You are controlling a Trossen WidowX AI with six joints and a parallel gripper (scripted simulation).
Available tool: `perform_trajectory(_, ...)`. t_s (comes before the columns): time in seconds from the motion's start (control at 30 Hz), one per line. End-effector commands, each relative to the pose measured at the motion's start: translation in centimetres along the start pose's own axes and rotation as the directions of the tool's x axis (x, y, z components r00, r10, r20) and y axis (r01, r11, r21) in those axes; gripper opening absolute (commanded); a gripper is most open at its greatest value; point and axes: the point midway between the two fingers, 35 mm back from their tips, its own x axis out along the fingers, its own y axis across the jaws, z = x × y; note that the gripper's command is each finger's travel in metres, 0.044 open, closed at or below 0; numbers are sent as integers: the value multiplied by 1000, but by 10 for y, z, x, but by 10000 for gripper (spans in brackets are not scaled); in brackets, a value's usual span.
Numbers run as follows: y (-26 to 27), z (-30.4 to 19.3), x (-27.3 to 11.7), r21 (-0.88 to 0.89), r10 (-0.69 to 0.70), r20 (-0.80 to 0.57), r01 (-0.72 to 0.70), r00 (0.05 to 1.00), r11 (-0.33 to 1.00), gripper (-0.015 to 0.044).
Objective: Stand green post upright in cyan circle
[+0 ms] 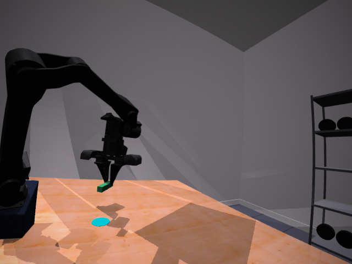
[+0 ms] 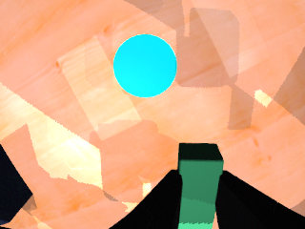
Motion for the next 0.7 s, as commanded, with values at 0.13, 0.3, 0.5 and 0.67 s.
perform_trajectory(0.13,17,19,0,-54,7,-10,-7,1000,999,23)
perform_trajectory(0.3,28,30,0,-89,6,-19,-8,1000,996,23)
perform_trajectory(0.5,34,36,0,-109,6,-25,-8,1000,994,23)
perform_trajectory(0.67,35,35,2,-109,30,-14,-31,999,994,23)
